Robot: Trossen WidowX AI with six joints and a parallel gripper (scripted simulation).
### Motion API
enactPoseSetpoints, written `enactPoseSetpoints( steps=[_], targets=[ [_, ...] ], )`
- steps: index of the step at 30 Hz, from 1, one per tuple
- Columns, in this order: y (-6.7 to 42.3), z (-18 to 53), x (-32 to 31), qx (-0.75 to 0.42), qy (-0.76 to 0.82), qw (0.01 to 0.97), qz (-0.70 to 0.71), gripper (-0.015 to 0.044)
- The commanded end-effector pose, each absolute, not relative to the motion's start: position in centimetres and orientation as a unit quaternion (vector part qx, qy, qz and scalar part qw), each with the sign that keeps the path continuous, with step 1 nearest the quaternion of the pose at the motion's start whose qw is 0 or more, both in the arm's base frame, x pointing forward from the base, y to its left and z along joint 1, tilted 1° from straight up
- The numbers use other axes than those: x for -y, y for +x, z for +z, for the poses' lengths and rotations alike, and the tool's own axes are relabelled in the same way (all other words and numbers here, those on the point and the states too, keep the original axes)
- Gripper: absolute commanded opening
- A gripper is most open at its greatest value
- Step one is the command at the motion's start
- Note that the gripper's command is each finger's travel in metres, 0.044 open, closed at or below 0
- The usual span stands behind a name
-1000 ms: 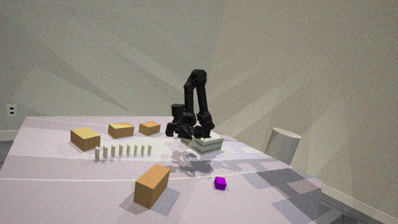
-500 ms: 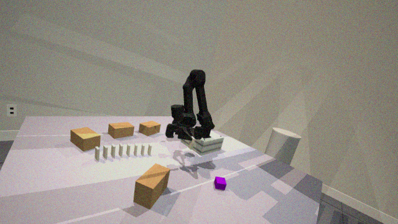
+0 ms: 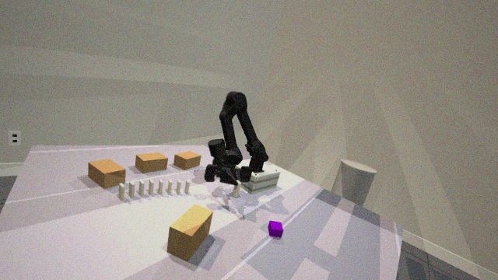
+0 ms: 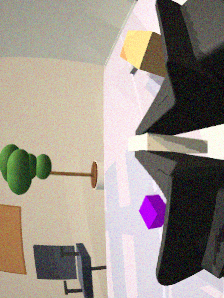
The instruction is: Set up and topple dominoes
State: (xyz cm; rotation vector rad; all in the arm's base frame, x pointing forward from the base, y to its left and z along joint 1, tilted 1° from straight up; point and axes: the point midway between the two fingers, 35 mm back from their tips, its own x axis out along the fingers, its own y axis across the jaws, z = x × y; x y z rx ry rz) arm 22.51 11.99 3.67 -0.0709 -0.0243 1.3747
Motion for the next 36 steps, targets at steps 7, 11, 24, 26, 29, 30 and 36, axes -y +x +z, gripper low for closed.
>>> enactPoseSetpoints(
  steps=[7,11,24,26,29,30,36],
  targets=[
    [22.8,0.8,-12.1,0.011,-0.040,0.771,0.636,0.0027],
    [22.7,-0.4,-12.2,0.010,-0.041,0.770,0.637,0.0027],
    [22.2,-3.1,-12.4,0.007,-0.044,0.767,0.640,0.0027],
    [22.2,-3.1,-12.4,0.007,-0.044,0.767,0.640,0.0027],
    [22.2,-3.1,-12.4,0.007,-0.044,0.767,0.640,0.0027],
    [22.2,-3.1,-12.4,0.007,-0.044,0.767,0.640,0.0027],
    [22.2,-3.1,-12.4,0.007,-0.044,0.767,0.640,0.0132]
  ],
)
